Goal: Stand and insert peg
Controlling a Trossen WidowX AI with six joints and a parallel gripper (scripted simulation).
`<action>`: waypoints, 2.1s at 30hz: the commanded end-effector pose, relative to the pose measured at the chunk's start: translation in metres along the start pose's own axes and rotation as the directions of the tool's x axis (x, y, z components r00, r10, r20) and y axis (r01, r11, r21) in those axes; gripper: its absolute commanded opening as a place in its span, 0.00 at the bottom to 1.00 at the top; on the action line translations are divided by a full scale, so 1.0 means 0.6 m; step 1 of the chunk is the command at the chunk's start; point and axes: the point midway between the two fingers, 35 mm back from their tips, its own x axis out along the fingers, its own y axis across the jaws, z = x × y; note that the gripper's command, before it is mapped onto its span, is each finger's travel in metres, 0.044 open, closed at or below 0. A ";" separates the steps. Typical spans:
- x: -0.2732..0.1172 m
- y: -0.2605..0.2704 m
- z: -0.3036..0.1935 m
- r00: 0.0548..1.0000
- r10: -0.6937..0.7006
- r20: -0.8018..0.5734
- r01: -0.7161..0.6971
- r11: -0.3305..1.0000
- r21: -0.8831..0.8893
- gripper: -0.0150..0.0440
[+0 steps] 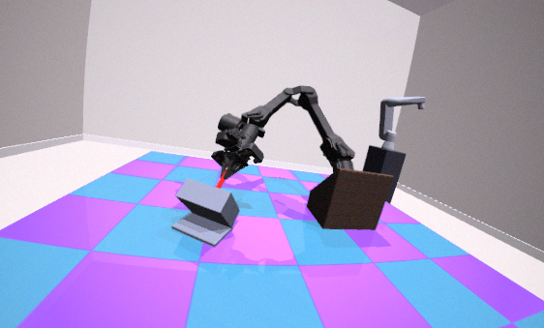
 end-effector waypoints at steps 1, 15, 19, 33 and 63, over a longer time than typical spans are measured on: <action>0.000 0.000 -0.001 1.000 0.001 -0.001 -0.001 1.000 0.001 0.25; 0.006 0.002 -0.001 1.000 0.001 -0.001 -0.001 1.000 0.001 0.25; 0.010 0.002 -0.001 1.000 0.001 -0.001 -0.001 1.000 0.001 0.25; 0.026 0.003 -0.002 1.000 0.001 -0.001 -0.001 1.000 0.001 0.25; 0.059 0.003 -0.001 1.000 0.001 -0.001 -0.001 1.000 0.001 0.25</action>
